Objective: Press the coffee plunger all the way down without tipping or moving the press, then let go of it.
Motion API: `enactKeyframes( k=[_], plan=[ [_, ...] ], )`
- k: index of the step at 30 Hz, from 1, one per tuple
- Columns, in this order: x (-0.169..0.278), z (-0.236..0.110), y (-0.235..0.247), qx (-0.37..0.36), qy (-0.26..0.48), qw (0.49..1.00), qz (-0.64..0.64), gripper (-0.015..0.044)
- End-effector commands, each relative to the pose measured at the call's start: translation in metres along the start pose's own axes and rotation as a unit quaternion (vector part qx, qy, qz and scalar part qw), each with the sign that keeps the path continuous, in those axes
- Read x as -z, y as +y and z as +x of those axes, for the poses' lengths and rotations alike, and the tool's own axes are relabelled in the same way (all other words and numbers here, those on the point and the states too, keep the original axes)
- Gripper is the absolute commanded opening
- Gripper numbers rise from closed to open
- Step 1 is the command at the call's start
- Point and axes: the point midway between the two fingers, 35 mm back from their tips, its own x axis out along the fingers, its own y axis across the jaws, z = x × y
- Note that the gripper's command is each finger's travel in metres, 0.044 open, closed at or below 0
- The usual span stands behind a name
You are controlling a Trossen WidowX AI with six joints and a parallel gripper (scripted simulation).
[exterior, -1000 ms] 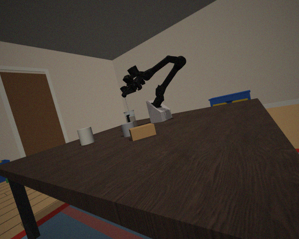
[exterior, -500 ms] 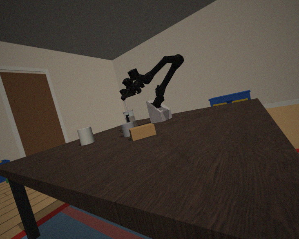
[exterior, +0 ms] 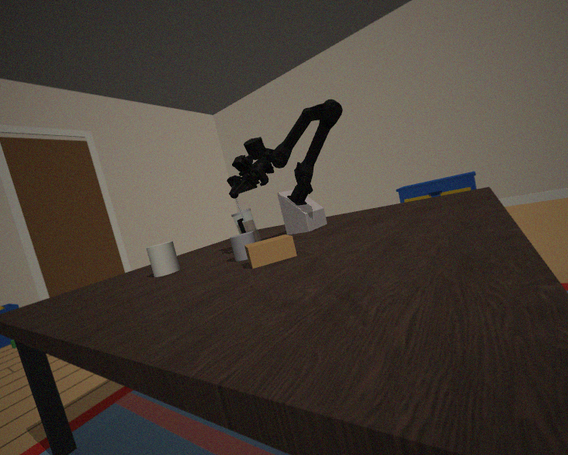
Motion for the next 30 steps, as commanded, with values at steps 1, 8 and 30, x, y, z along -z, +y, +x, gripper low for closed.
enactKeyframes(
  k=[1, 8, 30],
  plan=[
    [0.021, 0.005, 0.000, 0.004, 0.020, 1.000, 0.017, 0.0113],
    [0.029, 0.013, 0.001, 0.002, 0.018, 1.000, 0.018, 0.0113],
    [0.027, 0.026, -0.001, 0.000, 0.016, 1.000, 0.018, 0.0113]
  ],
)
